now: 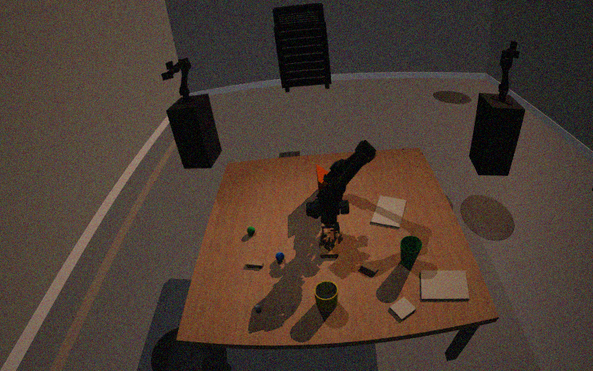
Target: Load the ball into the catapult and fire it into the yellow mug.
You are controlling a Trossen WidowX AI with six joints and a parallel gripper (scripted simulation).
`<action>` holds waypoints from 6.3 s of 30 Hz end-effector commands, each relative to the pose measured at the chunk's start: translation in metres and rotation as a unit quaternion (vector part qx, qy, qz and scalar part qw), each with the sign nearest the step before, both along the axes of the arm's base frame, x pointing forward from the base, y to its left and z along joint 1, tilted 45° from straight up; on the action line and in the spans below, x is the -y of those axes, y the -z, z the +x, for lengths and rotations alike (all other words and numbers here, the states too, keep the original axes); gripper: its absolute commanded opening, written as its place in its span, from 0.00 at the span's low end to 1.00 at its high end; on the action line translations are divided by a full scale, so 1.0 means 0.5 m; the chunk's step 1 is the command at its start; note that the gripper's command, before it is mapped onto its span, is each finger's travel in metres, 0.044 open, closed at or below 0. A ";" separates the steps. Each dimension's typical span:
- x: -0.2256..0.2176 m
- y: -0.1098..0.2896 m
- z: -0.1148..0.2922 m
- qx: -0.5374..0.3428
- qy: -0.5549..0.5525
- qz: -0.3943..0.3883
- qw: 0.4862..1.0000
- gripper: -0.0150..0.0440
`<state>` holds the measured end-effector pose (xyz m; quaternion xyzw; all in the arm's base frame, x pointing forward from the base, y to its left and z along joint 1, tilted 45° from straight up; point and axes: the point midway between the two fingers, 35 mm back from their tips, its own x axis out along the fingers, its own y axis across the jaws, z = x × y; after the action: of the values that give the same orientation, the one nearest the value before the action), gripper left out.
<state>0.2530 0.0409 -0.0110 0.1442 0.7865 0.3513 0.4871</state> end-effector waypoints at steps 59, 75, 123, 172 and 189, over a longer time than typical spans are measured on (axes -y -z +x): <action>0.161 -0.116 0.481 0.290 0.257 -0.038 0.921 1.00; 0.160 -0.213 0.670 0.404 0.325 0.031 0.854 1.00; 0.121 -0.210 0.636 0.426 0.265 0.003 0.865 0.25; -0.060 -0.168 0.119 0.437 -0.439 -0.085 0.780 0.25; -0.044 -0.151 -0.014 0.386 -0.605 -0.054 0.695 0.25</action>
<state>0.2495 0.0645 0.0657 -0.5322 0.4649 0.5493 0.4459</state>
